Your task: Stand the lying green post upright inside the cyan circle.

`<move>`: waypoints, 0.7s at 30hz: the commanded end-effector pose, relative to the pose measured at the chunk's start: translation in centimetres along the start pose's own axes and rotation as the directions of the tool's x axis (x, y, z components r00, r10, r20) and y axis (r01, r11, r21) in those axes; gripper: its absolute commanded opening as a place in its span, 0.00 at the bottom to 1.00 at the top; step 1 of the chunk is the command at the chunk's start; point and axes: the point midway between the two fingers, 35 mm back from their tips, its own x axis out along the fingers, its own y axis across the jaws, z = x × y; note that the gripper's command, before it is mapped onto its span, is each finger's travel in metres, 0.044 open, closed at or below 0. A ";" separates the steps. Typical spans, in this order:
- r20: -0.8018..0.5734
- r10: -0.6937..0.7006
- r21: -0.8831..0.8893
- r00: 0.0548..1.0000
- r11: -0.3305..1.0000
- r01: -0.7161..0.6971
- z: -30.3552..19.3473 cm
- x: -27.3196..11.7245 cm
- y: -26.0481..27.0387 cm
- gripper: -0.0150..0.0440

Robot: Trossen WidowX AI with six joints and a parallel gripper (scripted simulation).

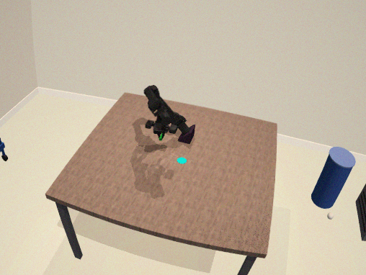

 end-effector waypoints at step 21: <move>-0.010 0.011 -0.603 1.000 0.798 -0.014 0.9 -0.8 7.8 0.29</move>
